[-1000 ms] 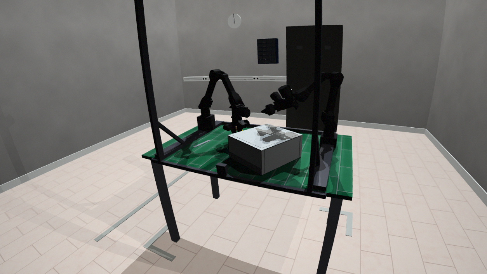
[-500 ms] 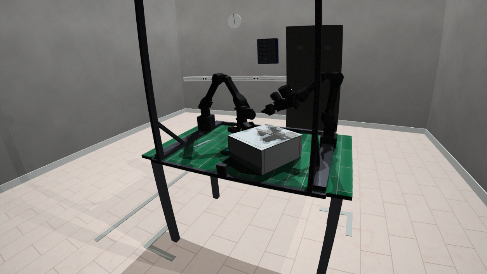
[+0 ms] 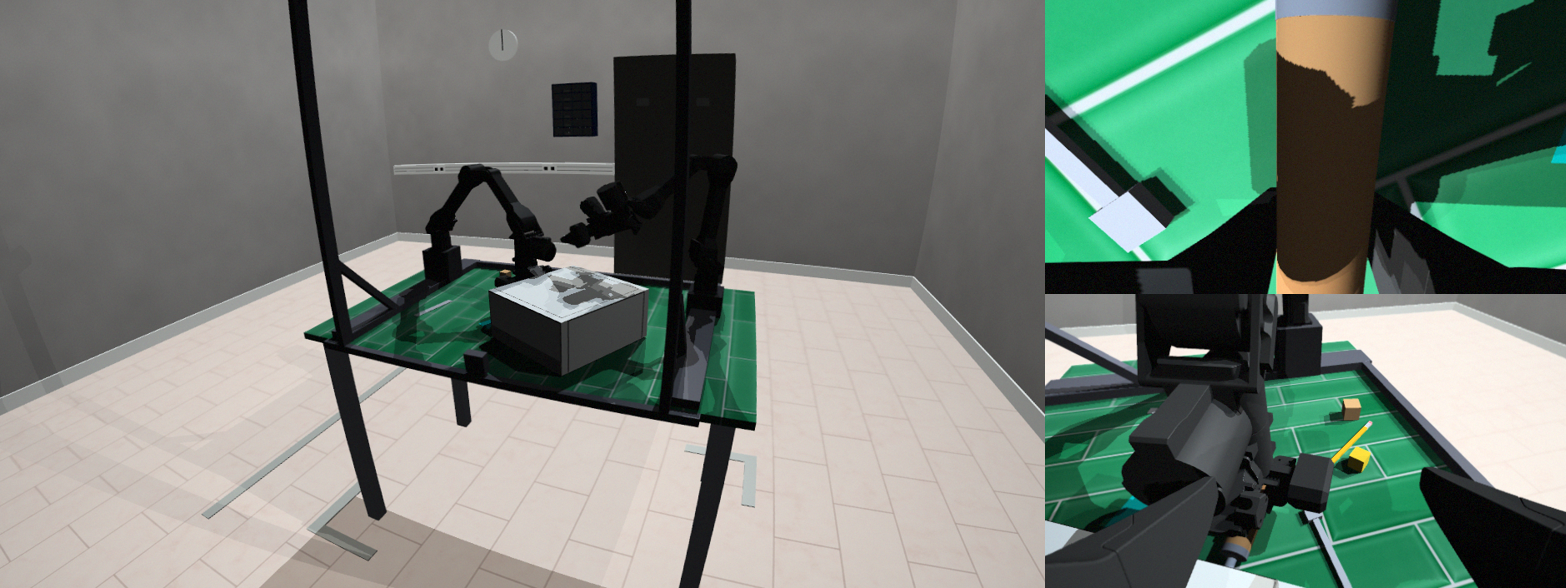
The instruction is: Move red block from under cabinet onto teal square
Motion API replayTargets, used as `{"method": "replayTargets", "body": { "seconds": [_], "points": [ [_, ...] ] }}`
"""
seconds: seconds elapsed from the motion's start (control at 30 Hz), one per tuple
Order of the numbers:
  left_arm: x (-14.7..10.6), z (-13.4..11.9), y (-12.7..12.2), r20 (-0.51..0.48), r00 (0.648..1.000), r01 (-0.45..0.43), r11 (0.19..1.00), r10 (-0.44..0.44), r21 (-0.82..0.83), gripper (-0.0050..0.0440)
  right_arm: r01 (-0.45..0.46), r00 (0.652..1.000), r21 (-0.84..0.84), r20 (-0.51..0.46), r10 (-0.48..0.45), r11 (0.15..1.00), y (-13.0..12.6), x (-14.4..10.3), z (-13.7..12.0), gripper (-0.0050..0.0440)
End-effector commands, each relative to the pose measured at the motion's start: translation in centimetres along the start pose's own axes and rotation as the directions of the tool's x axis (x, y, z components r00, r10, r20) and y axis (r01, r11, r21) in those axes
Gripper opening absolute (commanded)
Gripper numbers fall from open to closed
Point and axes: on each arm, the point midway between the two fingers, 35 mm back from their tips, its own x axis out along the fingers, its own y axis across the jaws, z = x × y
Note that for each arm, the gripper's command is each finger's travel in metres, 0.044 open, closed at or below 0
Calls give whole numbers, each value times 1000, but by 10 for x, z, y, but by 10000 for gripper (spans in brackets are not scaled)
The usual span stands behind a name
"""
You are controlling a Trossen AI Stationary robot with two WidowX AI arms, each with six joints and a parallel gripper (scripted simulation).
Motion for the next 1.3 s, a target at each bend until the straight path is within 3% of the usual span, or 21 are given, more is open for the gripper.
{"method": "replayTargets", "body": {
  "seconds": [0.0,0.53,0.8,1.27],
  "points": [
    [-11,17,-1,40,999,-8,1000,8,4,115,-9,1000,22,25,8,1000,2,-2,12,440],
    [-1,15,0,29,1000,-9,1000,9,3,115,-9,1000,22,25,8,1000,2,-2,12,440],
    [-8,18,-7,47,999,-8,1000,8,2,115,-9,1000,22,25,8,1000,2,-2,12,440],
    [-6,14,-52,37,999,-5,1000,5,2,115,-9,1000,22,25,8,1000,2,-2,12,440]
  ]
}}
